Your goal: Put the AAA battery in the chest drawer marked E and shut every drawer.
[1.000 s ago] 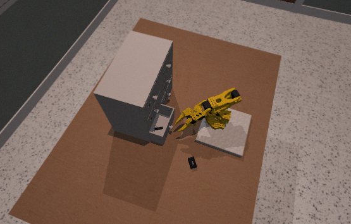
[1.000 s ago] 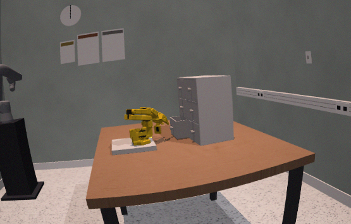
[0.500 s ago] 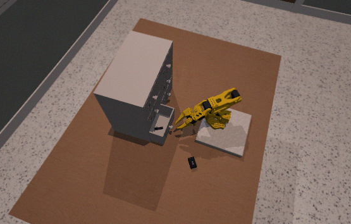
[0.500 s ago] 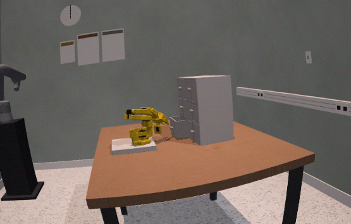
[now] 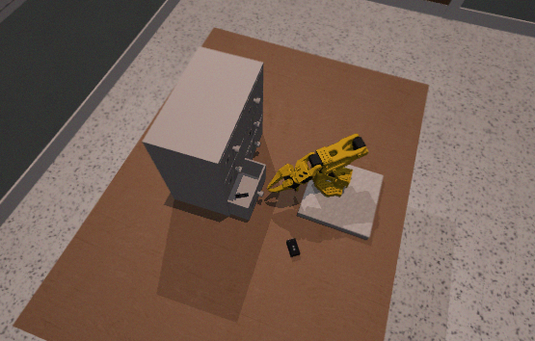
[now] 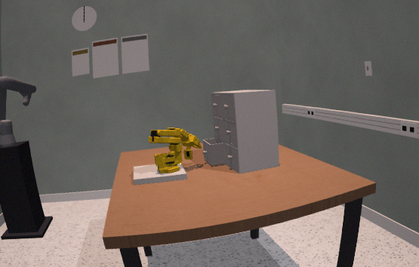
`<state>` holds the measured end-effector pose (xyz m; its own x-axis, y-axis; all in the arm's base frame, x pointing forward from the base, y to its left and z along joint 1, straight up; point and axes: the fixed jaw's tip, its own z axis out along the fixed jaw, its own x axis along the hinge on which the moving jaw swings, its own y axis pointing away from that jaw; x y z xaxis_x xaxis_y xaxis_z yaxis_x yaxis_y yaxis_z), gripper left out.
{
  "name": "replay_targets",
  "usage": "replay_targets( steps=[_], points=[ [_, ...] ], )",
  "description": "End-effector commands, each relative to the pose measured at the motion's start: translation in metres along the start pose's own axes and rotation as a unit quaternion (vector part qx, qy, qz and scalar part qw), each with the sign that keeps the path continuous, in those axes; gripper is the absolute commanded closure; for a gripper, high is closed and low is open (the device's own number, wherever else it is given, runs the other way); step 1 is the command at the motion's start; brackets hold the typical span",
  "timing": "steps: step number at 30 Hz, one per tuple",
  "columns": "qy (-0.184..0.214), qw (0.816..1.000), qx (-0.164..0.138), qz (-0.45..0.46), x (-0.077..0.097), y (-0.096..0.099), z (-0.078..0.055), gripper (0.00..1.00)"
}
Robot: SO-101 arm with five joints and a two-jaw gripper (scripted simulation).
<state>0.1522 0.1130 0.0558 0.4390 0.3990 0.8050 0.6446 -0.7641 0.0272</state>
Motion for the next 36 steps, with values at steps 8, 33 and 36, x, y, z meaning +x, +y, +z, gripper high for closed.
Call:
replay_targets(
  steps=[8,33,36],
  points=[
    [0.001,1.0,0.0,0.0,0.0,0.0,0.0,1.0],
    [0.001,1.0,-0.02,0.021,0.003,0.01,0.015,1.0],
    [0.006,1.0,-0.021,0.021,0.005,0.011,0.014,1.0]
  ],
)
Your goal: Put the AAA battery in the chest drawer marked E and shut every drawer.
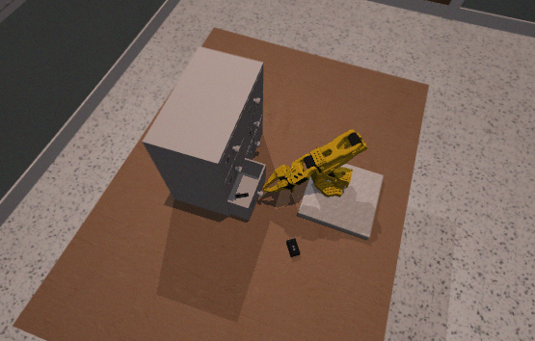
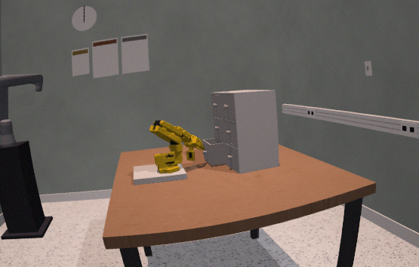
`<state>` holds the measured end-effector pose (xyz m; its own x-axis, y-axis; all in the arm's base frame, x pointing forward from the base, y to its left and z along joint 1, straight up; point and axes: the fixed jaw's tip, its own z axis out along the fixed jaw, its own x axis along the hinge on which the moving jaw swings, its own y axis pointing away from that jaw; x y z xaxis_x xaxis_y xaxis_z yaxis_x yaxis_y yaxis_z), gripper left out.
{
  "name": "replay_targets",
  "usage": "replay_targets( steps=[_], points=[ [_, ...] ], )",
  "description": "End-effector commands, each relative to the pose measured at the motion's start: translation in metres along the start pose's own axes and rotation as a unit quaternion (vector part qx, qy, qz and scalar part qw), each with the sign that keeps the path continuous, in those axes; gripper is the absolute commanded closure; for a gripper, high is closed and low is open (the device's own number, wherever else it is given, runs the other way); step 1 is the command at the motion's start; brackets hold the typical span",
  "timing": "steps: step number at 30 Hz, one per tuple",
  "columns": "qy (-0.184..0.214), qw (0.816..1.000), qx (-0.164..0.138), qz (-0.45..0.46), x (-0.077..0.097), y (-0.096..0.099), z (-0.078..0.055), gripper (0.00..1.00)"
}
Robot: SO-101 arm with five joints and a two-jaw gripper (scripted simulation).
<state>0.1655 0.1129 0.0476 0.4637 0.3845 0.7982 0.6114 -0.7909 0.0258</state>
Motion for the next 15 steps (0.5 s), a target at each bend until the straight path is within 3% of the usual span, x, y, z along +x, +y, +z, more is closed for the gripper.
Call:
replay_targets(
  steps=[1,15],
  points=[
    [0.012,1.0,-0.004,0.008,0.0062,0.002,0.001,1.0],
    [0.012,1.0,-0.006,0.01,0.0063,0.0032,0.0029,1.0]
  ],
)
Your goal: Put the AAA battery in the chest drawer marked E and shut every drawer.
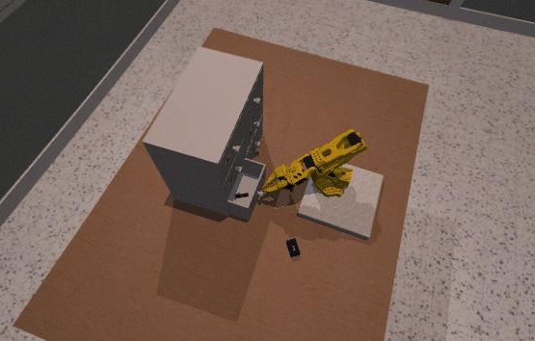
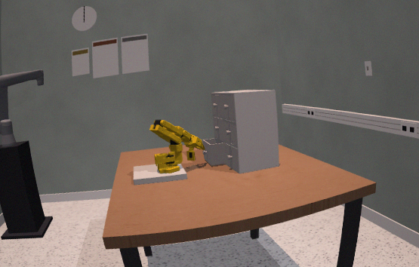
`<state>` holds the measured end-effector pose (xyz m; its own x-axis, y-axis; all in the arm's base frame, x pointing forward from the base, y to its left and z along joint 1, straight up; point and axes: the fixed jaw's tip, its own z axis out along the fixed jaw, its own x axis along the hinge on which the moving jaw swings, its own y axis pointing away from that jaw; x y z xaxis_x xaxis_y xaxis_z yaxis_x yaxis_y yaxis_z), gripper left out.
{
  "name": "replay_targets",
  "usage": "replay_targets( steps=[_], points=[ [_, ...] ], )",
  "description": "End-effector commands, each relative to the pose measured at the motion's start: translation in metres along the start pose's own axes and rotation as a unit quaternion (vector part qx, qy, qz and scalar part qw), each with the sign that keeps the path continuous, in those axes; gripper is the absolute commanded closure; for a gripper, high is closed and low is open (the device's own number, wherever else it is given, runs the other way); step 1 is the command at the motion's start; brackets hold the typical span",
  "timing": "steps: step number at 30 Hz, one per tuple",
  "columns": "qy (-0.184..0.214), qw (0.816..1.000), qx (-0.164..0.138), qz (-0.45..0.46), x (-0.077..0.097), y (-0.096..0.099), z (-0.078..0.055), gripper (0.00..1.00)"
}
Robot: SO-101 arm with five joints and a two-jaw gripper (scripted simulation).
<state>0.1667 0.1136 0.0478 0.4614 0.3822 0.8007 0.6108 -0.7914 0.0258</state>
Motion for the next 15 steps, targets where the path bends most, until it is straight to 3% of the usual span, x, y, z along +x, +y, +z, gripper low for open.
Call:
replay_targets(
  steps=[1,6,15],
  points=[
    [0.01,1.0,-0.008,0.012,0.005,0.004,0.004,1.0],
    [0.011,0.999,-0.02,0.023,0.004,0.01,0.014,1.0],
    [0.011,0.999,-0.02,0.023,0.004,0.01,0.014,1.0]
  ],
)
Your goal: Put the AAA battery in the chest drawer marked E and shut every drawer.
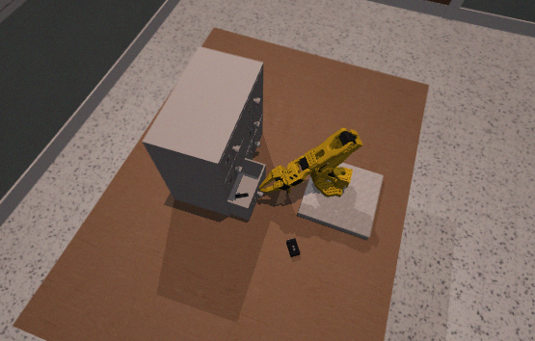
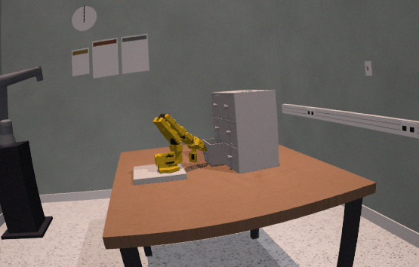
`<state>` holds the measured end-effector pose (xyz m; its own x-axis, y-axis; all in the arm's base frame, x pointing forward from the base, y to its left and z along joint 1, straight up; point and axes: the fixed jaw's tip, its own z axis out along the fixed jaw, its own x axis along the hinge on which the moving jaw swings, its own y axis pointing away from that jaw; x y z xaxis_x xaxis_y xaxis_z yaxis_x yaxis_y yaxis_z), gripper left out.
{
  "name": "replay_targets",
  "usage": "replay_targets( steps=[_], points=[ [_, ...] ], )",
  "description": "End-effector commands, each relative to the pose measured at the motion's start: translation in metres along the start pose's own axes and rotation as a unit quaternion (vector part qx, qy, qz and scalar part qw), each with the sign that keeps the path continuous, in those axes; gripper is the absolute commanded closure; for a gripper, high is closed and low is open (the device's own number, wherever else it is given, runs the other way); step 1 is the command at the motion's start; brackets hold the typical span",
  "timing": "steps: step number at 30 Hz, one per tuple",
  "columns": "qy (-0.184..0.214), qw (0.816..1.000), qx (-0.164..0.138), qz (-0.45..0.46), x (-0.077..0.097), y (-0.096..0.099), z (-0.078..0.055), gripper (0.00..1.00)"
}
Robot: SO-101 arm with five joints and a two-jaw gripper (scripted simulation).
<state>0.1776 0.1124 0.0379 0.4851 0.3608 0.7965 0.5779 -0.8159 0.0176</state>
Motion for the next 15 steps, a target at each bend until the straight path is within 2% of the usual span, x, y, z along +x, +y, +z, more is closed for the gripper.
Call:
replay_targets(
  steps=[1,8,15],
  points=[
    [0.015,1.0,-0.005,0.008,0.007,0.003,0.002,1.0],
    [0.01,1.0,-0.02,0.023,-0.001,0.011,0.015,1.0],
    [0.01,1.0,-0.02,0.023,-0.001,0.011,0.015,1.0]
  ],
)
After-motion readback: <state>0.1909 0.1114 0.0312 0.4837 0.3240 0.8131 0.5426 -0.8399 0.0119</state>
